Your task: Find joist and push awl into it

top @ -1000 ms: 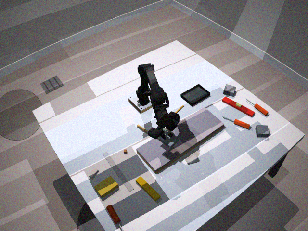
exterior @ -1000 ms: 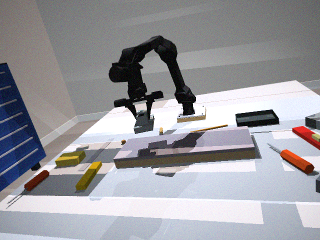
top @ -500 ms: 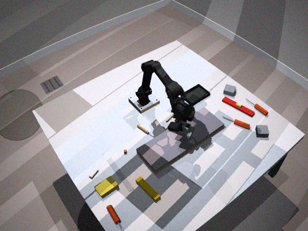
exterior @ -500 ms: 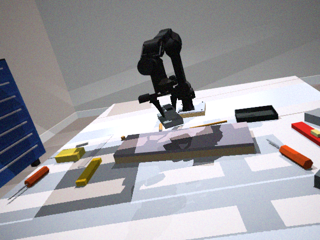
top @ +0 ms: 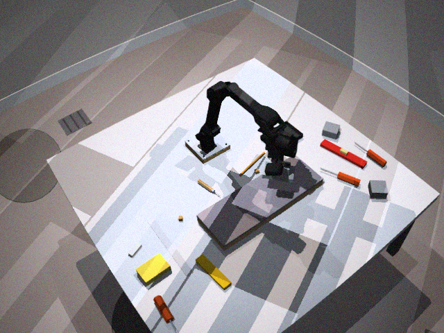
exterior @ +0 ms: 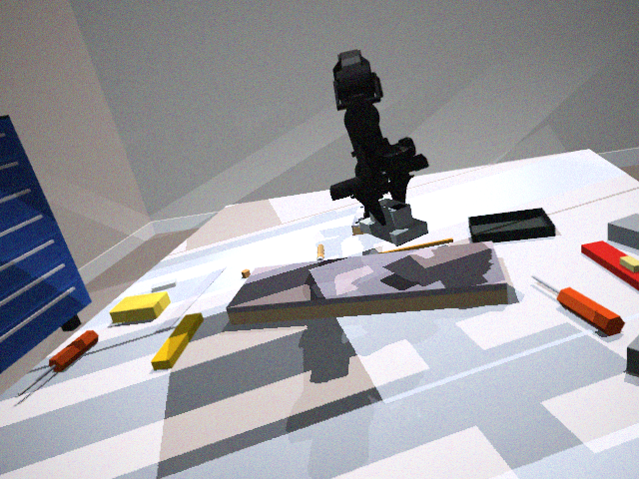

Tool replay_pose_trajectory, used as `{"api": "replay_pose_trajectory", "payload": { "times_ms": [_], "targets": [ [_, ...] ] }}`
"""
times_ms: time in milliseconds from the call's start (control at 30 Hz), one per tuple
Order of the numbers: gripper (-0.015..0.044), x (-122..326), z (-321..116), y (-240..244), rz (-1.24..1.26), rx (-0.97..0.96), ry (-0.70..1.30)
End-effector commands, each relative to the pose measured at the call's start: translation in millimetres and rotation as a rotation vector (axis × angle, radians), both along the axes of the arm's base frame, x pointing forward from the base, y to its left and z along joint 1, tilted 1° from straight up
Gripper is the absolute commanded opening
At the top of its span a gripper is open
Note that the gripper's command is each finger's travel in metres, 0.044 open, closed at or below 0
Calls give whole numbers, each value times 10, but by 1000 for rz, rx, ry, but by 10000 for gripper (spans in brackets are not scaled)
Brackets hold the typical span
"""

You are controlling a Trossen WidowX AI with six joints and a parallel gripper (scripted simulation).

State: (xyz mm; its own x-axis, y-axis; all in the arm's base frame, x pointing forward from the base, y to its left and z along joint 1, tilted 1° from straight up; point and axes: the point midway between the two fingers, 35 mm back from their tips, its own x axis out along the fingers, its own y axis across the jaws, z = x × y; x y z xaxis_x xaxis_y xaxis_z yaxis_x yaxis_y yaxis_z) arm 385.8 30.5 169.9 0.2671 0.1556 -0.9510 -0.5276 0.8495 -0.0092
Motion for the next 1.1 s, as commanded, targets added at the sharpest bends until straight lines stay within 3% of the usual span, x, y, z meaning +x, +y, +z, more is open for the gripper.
{"api": "replay_pose_trajectory", "payload": {
  "times_ms": [0,1067],
  "targets": [
    [0,-51,12,229,56,-4,-9],
    [0,-1079,-121,2003,591,-10,-15]
  ]
}}
